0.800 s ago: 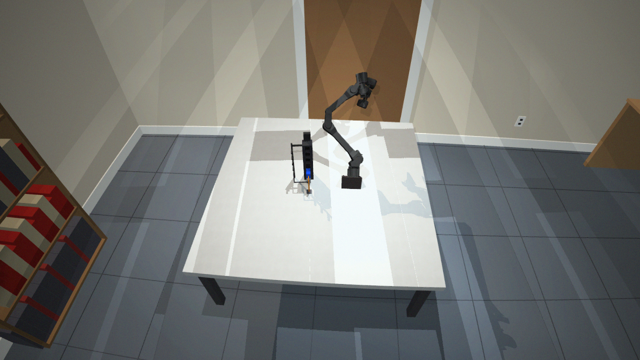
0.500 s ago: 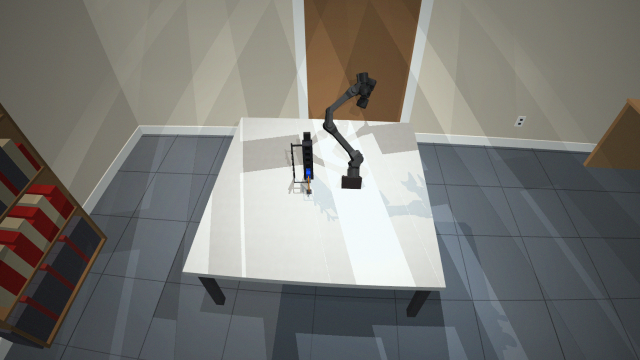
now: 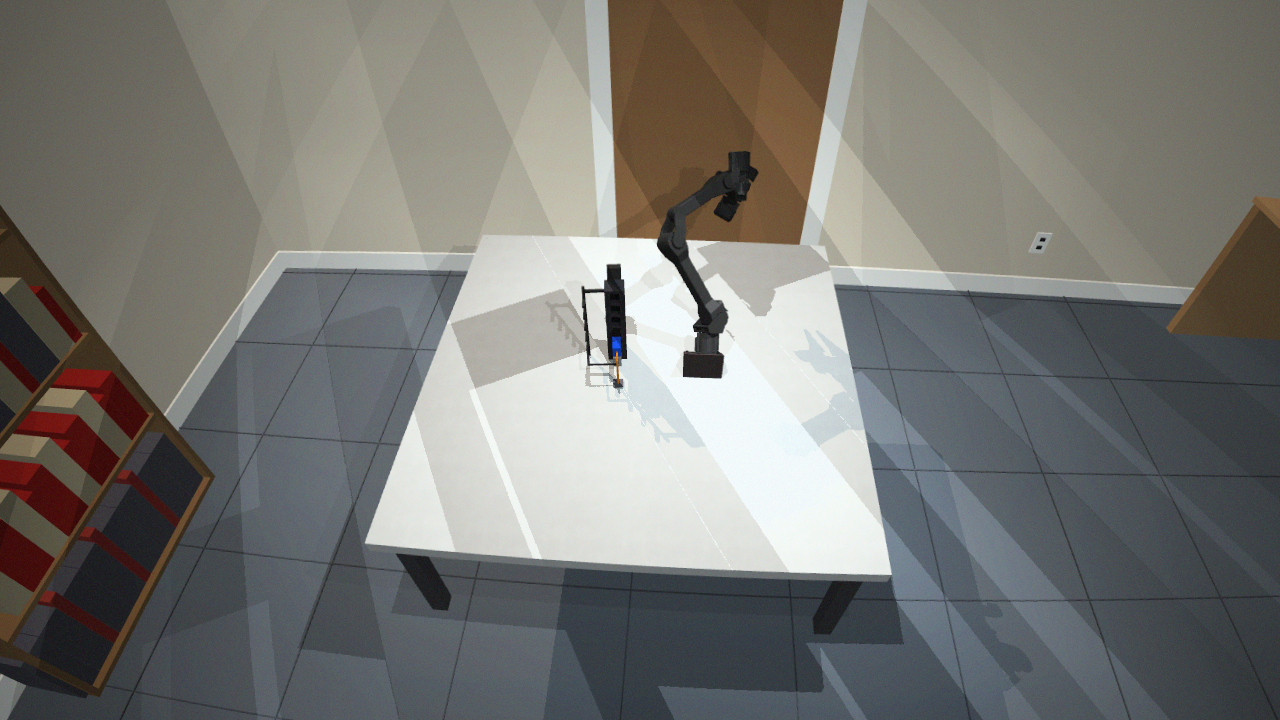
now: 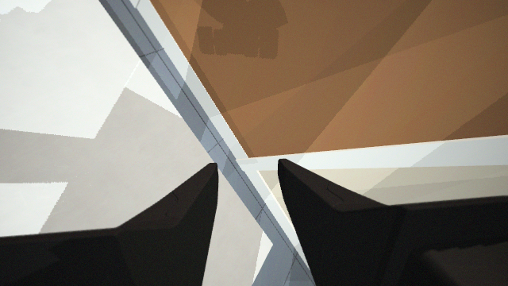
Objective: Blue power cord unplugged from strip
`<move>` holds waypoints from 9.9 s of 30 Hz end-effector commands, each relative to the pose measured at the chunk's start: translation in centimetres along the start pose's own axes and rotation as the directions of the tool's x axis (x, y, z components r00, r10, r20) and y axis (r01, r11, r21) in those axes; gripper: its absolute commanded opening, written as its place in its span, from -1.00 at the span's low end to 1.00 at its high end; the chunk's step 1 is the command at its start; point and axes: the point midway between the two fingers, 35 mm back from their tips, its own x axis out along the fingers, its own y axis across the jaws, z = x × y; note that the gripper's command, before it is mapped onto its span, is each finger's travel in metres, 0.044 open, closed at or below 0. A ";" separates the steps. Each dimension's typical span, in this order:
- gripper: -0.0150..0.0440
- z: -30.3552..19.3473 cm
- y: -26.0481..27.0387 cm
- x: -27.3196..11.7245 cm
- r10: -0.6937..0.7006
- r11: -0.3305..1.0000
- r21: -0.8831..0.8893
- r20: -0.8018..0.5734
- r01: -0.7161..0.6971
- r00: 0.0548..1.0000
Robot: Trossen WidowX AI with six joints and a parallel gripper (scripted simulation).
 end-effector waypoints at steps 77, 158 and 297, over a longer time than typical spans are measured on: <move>0.05 34.7 43.0 -0.4 0.809 0.392 -0.376 0.576 -0.840 0.120; 0.05 9.4 57.9 -31.6 0.679 -0.492 -0.869 -0.346 0.052 0.648; 1.00 6.2 62.2 -38.5 0.682 -0.491 -0.870 -0.347 0.052 0.644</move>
